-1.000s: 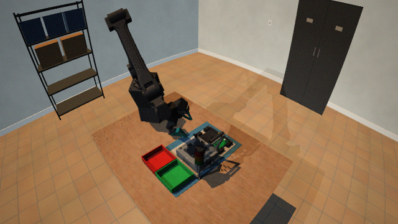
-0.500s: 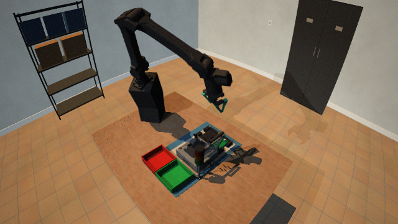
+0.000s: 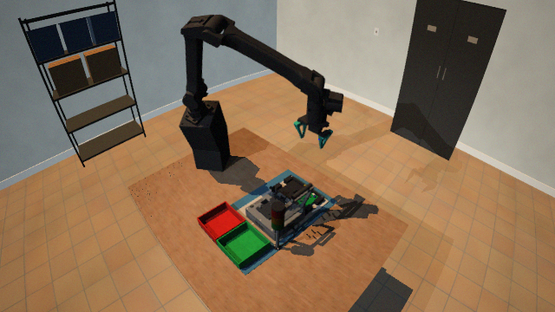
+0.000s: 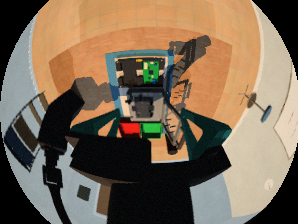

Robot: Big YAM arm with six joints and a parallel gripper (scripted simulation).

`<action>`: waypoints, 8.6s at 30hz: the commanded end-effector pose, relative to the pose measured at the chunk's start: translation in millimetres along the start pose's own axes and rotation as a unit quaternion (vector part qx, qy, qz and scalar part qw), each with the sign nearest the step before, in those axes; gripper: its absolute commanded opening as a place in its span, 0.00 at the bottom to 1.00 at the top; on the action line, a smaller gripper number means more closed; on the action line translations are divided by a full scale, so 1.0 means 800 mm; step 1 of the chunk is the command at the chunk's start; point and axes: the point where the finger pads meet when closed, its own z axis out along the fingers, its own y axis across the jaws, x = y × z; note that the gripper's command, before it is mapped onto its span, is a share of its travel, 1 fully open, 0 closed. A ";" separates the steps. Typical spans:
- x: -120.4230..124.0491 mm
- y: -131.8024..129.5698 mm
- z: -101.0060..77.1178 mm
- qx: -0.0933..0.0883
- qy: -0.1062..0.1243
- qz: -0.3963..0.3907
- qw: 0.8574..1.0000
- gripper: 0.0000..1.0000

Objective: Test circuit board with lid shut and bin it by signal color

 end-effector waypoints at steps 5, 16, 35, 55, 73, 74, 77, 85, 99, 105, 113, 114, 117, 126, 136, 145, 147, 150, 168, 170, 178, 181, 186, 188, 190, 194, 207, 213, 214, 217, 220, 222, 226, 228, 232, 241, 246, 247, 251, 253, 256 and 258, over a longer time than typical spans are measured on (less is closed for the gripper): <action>0.006 -0.014 -0.006 0.004 -0.005 0.006 1.000 0.92; 0.006 -0.014 -0.006 0.004 -0.005 0.006 1.000 0.92; 0.006 -0.015 -0.006 0.004 -0.004 0.007 1.000 0.92; 0.004 -0.027 -0.009 0.006 -0.007 0.013 1.000 0.92; 0.004 -0.029 -0.012 0.008 -0.008 0.013 1.000 0.92; 0.004 -0.029 -0.012 0.008 -0.008 0.013 1.000 0.92; 0.004 -0.029 -0.012 0.008 -0.008 0.013 1.000 0.92; 0.003 -0.032 -0.012 0.009 -0.009 0.012 1.000 0.92; 0.006 -0.029 -0.010 0.007 -0.007 0.011 1.000 0.92; 0.006 -0.029 -0.010 0.007 -0.007 0.011 1.000 0.92; 0.006 -0.029 -0.010 0.007 -0.007 0.011 1.000 0.92; 0.006 -0.029 -0.010 0.007 -0.007 0.011 1.000 0.92; 0.005 -0.028 -0.006 0.006 -0.007 0.009 1.000 0.92; 0.007 -0.012 0.024 -0.002 -0.002 0.004 1.000 0.92; 0.006 -0.017 0.084 0.002 -0.005 0.006 1.000 0.92; 0.002 -0.034 0.178 0.014 -0.009 0.011 1.000 0.92; 0.003 -0.033 0.201 0.013 -0.009 0.011 1.000 0.92; 0.003 -0.031 0.233 0.012 -0.008 0.011 1.000 0.92; 0.005 -0.024 0.329 0.009 -0.005 0.009 1.000 0.92; 0.005 -0.024 0.329 0.009 -0.005 0.009 1.000 0.92; 0.010 -0.017 0.324 0.004 -0.003 0.008 1.000 0.92; 0.010 -0.020 0.324 0.005 -0.004 0.008 1.000 0.92; 0.010 -0.020 0.324 0.005 -0.004 0.008 1.000 0.92; 0.010 -0.020 0.324 0.005 -0.004 0.008 1.000 0.92; 0.010 -0.020 0.324 0.005 -0.004 0.008 1.000 0.92; 0.010 -0.020 0.324 0.005 -0.004 0.008 1.000 0.92; 0.005 -0.025 0.348 0.010 -0.005 0.009 1.000 0.92; 0.005 -0.024 0.364 0.010 -0.005 0.009 1.000 0.92; 0.005 -0.023 0.366 0.009 -0.005 0.009 1.000 0.92; 0.006 -0.018 0.371 0.005 -0.004 0.007 1.000 0.92; 0.005 -0.022 0.370 0.008 -0.005 0.009 1.000 0.92; 0.009 -0.046 0.347 0.025 -0.010 0.019 0.999 0.92; 0.009 -0.037 0.354 0.019 -0.008 0.017 1.000 0.92; 0.009 -0.032 0.356 0.016 -0.007 0.015 1.000 0.92; 0.009 -0.031 0.356 0.015 -0.007 0.015 1.000 0.92; 0.009 -0.031 0.356 0.015 -0.007 0.015 1.000 0.92; 0.009 -0.032 0.356 0.015 -0.007 0.015 1.000 0.92; 0.009 -0.033 0.355 0.016 -0.007 0.015 1.000 0.92; 0.009 -0.036 0.354 0.016 -0.007 0.015 1.000 0.92; 0.009 -0.037 0.353 0.016 -0.007 0.015 1.000 0.92; 0.009 -0.034 0.354 0.014 -0.006 0.014 1.000 0.92; 0.009 -0.035 0.353 0.014 -0.006 0.014 1.000 0.92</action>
